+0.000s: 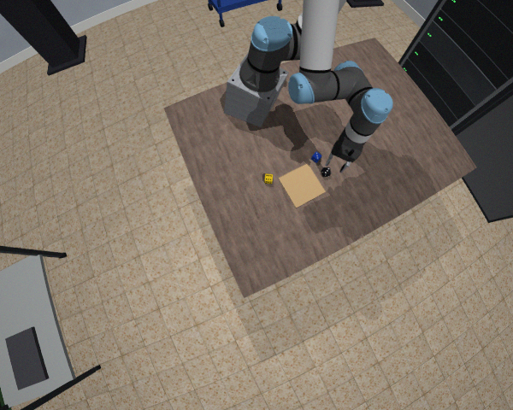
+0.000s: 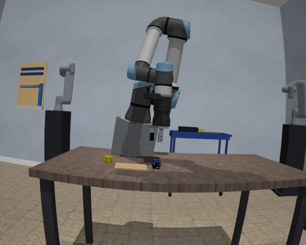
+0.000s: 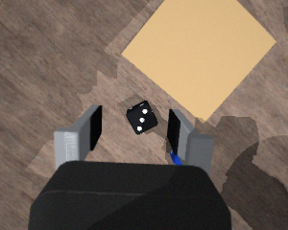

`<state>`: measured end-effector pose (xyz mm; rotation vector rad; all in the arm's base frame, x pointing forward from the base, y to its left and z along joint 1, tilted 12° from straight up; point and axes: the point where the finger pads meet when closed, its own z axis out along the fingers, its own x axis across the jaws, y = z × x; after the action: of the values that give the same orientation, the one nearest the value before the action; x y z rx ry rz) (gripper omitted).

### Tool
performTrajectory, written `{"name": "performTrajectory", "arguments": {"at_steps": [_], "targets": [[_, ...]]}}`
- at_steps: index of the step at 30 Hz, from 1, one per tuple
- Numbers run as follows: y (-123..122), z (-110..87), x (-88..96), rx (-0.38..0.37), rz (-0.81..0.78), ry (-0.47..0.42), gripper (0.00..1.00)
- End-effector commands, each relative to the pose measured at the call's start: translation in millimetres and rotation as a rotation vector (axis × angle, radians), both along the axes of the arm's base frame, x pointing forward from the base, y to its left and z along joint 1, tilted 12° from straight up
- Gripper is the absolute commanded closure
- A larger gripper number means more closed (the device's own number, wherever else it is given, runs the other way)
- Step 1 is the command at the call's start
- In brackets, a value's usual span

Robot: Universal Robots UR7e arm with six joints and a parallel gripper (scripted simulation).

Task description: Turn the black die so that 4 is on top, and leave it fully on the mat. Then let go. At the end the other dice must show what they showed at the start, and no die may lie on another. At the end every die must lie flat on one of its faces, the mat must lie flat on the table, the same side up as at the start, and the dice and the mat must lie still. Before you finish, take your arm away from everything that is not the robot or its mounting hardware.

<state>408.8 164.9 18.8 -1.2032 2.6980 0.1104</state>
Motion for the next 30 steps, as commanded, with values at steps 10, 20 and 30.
{"name": "performTrajectory", "arguments": {"at_steps": [10,20,30], "targets": [[2.2,-5.9,3.5,-0.043,0.366,-0.052,0.0],[5.0,-9.3,4.8,-0.078,0.617,-0.09,0.0],[8.0,-12.8,4.3,-0.113,0.862,-0.126,0.0]]}}
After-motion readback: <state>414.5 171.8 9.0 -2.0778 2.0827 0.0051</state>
